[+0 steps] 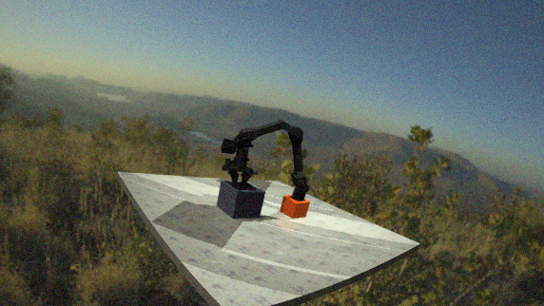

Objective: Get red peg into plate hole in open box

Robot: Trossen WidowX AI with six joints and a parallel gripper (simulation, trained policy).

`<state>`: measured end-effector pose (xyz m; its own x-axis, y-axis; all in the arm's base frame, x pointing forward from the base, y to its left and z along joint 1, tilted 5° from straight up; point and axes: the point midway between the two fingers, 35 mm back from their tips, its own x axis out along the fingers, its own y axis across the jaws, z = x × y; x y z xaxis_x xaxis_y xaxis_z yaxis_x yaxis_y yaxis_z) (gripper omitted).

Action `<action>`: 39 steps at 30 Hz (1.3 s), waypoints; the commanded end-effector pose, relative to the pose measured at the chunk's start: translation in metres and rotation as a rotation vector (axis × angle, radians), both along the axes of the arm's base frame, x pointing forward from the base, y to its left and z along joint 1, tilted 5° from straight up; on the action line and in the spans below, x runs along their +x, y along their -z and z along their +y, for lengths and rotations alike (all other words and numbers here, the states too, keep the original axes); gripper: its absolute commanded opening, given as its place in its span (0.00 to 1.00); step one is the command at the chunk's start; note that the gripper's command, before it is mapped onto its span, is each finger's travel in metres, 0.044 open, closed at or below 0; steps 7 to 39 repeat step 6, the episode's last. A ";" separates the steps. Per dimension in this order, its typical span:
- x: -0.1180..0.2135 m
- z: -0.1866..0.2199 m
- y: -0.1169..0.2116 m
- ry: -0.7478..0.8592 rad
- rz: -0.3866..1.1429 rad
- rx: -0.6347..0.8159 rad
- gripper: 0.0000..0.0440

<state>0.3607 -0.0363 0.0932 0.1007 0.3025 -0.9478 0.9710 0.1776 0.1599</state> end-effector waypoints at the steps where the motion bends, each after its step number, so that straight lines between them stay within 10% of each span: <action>1: 0.004 -0.004 -0.005 -0.001 -0.013 0.022 0.49; 39: 0.011 -0.011 -0.012 -0.006 -0.049 0.032 0.38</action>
